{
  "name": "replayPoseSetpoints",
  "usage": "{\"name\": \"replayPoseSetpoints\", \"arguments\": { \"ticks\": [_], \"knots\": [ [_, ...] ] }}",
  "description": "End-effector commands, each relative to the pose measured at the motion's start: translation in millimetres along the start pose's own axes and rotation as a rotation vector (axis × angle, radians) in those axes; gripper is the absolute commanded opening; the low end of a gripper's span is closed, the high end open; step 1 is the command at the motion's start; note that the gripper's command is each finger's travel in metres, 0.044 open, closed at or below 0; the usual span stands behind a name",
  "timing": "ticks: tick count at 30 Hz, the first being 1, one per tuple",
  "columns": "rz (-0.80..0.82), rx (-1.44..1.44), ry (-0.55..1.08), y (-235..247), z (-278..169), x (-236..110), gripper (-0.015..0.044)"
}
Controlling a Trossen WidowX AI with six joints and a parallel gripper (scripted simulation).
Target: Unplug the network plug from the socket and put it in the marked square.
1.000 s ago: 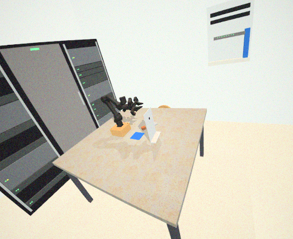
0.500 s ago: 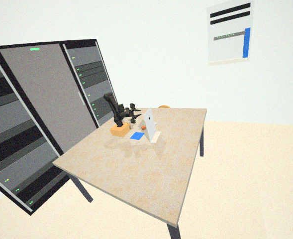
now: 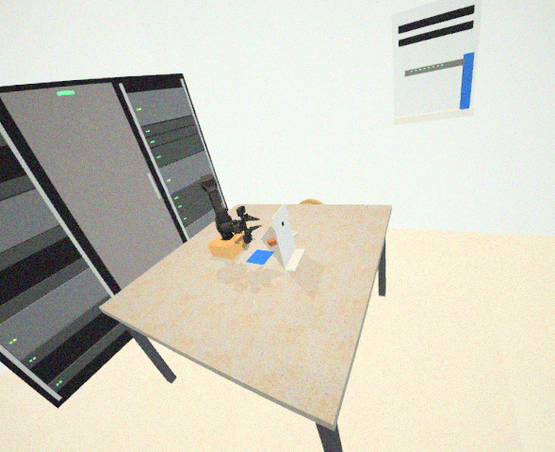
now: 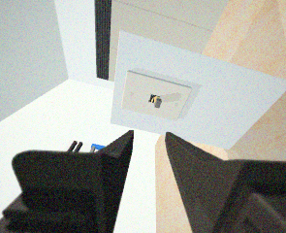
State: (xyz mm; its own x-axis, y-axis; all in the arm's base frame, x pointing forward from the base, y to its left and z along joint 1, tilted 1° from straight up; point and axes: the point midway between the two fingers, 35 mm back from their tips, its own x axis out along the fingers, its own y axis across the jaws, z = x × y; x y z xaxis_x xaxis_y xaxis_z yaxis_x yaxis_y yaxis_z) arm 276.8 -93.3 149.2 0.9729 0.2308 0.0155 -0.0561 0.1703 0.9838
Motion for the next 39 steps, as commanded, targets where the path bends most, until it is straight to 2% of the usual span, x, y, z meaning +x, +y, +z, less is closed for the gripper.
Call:
{"name": "replayPoseSetpoints", "arguments": {
  "ticks": [1,9,22,39],
  "knots": [
    [-0.004,0.133,0.025,-11.0,-7.4,-15.6,0.0156],
    [-0.004,0.176,0.033,-13.8,-9.6,-20.2,0.0156],
    [0.0,0.175,0.033,-15.1,3.4,34.6,0.0156],
    [0.002,0.162,0.032,-15.4,8.1,53.1,0.0156]
  ]
}}
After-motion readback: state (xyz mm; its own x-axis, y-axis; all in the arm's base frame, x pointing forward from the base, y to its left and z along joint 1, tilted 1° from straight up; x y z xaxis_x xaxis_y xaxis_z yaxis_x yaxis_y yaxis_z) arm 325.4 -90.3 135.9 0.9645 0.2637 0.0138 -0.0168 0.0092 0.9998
